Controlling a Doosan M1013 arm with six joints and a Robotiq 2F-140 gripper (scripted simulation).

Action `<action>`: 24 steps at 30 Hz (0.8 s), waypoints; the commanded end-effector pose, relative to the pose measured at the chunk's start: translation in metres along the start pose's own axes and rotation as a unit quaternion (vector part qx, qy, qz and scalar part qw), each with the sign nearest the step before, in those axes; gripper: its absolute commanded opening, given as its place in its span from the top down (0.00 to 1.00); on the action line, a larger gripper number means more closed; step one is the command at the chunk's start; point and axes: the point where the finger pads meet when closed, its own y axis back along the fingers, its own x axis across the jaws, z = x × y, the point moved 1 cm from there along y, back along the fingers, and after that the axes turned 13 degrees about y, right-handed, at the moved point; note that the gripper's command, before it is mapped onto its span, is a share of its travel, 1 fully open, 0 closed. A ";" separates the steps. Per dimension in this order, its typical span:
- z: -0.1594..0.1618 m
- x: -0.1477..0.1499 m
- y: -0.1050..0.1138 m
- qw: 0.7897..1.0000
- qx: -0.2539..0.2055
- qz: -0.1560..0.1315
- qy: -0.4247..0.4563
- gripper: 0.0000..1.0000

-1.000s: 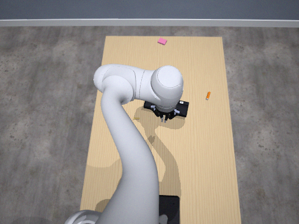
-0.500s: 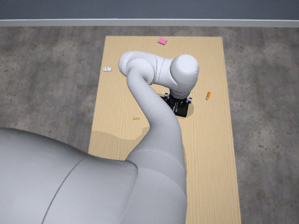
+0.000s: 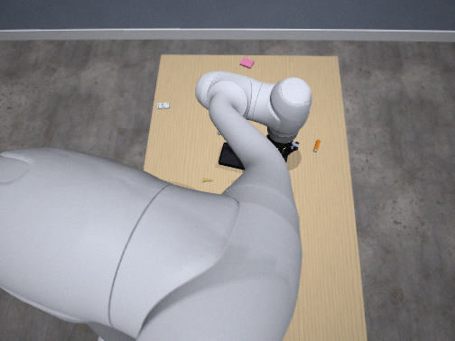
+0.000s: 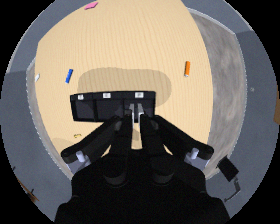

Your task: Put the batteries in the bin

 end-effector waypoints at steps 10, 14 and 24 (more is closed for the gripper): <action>0.000 0.000 -0.031 1.000 0.001 0.000 0.000 0.85; 0.000 0.000 -0.039 1.000 0.001 0.000 0.000 0.85; 0.000 0.000 -0.039 1.000 0.001 0.000 0.000 0.85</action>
